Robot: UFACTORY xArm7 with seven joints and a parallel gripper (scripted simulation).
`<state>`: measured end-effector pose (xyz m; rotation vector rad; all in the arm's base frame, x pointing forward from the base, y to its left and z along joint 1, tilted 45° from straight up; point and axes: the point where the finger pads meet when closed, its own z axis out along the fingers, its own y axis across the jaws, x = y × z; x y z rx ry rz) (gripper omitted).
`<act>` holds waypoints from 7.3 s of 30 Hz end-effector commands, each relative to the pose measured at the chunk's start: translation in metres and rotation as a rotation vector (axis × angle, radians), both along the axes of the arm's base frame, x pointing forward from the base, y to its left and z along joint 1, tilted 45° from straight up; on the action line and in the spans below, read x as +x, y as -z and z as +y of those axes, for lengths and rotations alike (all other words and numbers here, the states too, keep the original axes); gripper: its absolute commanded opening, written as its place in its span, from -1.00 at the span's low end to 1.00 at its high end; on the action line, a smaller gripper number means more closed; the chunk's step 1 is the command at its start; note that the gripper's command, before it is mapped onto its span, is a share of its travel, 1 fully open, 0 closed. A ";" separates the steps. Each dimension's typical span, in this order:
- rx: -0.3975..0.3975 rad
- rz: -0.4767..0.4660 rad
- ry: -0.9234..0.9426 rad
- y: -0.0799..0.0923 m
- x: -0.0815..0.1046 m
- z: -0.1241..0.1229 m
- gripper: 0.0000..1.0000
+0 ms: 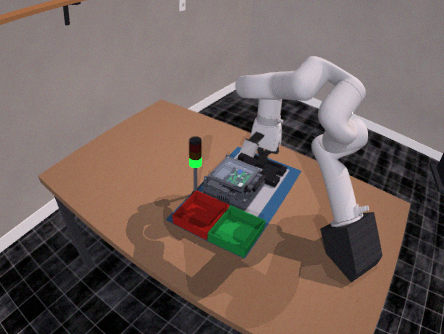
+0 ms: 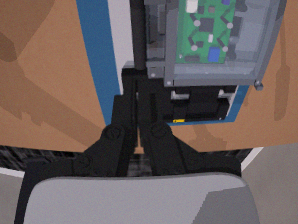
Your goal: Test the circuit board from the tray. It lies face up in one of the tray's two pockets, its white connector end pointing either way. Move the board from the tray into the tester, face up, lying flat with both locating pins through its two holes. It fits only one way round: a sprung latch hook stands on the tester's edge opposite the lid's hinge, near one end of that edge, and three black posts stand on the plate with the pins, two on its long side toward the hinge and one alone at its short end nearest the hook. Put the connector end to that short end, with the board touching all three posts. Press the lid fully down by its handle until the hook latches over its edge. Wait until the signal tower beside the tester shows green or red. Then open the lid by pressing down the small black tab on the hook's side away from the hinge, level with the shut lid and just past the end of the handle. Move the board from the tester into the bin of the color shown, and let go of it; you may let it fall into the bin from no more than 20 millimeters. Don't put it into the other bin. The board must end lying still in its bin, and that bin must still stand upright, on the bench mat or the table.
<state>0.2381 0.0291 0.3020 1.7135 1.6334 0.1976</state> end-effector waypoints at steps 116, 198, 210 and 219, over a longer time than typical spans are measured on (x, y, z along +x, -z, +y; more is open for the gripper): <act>0.912 -0.632 1.111 -0.001 0.000 0.000 -1.00; 0.912 -0.632 1.111 0.072 0.053 0.031 -1.00; 0.912 -0.632 1.111 0.083 0.062 0.025 -1.00; 0.912 -0.632 1.111 0.090 0.067 0.021 -1.00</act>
